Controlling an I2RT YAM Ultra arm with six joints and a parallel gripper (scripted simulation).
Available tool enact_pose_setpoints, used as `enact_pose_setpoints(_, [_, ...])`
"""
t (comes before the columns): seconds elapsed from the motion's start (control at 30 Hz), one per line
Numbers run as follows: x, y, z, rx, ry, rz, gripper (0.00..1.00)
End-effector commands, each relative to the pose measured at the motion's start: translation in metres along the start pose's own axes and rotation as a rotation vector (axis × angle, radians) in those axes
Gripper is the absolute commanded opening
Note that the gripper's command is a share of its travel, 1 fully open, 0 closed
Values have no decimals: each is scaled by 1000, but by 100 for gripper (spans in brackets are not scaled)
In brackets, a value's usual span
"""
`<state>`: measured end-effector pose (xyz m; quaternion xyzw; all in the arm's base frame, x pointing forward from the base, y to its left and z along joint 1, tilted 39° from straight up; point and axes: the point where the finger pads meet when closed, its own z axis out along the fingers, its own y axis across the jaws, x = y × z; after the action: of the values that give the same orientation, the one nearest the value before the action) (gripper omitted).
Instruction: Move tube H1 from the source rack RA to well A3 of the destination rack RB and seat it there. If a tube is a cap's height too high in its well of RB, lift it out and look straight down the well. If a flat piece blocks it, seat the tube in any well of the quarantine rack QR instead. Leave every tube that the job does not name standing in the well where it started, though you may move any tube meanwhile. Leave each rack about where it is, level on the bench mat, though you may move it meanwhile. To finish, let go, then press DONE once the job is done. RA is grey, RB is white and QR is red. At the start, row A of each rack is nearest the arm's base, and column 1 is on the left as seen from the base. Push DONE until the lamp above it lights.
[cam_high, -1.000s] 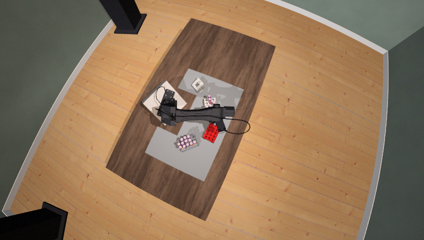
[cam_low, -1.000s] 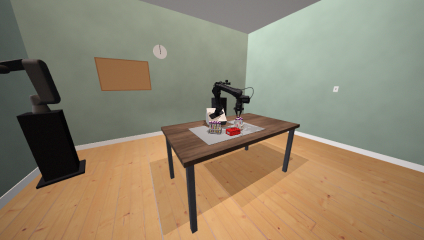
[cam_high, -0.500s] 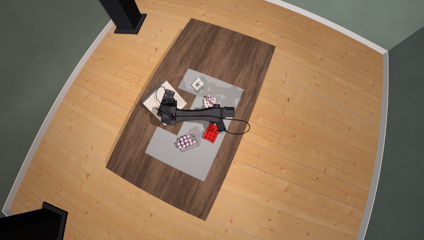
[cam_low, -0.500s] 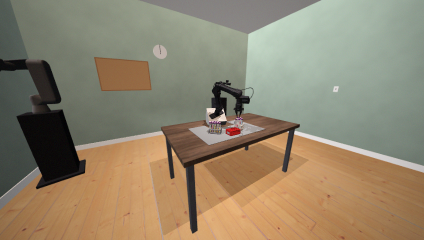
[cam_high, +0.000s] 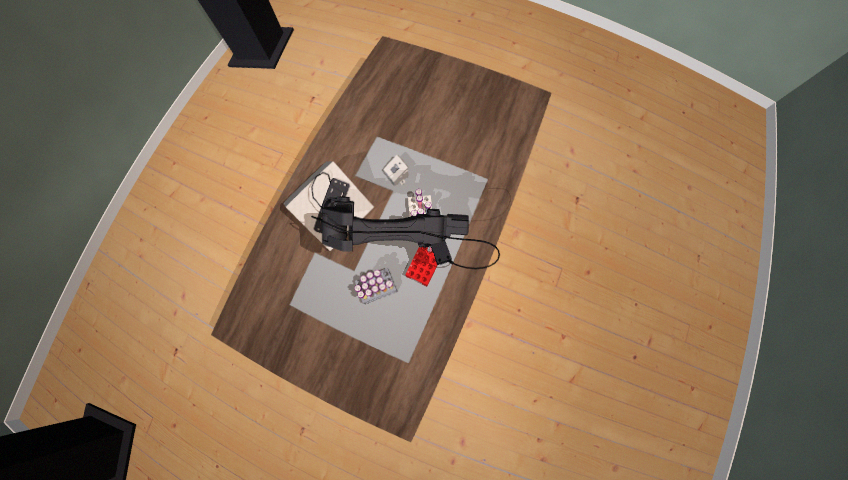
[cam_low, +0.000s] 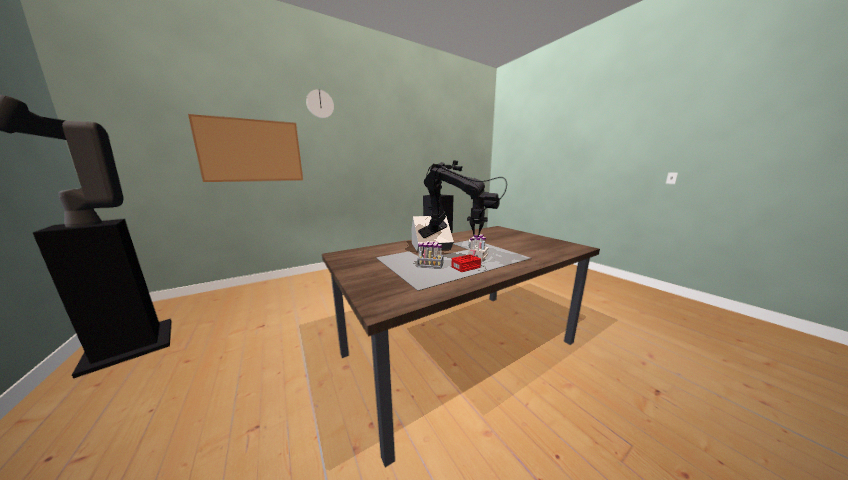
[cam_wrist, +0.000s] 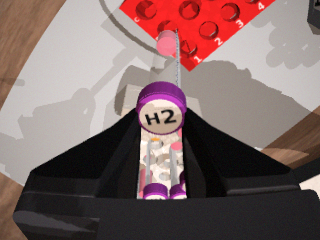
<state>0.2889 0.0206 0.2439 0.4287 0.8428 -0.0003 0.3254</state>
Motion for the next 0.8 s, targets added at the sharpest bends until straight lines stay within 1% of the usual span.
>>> enact_pose_setpoints(0.0, [-9, 3, -11, -47, -25, 16, 0])
enact_pose_setpoints(0.1, [-4, -2, -4, -26, -16, 6, 0])
enact_pose_setpoints(0.2, [-8, 2, -7, -43, -21, 14, 0])
enact_pose_setpoints(0.3, [-8, 1, -5, -37, -23, 16, 0])
enact_pose_setpoints(0.33, [-2, 1, -3, -34, -14, -1, 0])
enact_pose_setpoints(0.37, [-1, 0, -2, -32, -12, -2, 0])
enact_pose_setpoints(0.47, [-9, 4, -6, -48, -25, 18, 0])
enact_pose_setpoints(0.57, [-3, -2, 2, -27, -14, 6, 0])
enact_pose_setpoints(0.67, [-4, -3, 4, -27, -12, 9, 0])
enact_pose_setpoints(0.7, [-9, 0, -1, -43, -22, 18, 0])
enact_pose_setpoints(0.73, [-10, 0, -1, -44, -24, 19, 0])
enact_pose_setpoints(0.77, [-7, -3, 4, -31, -19, 12, 0])
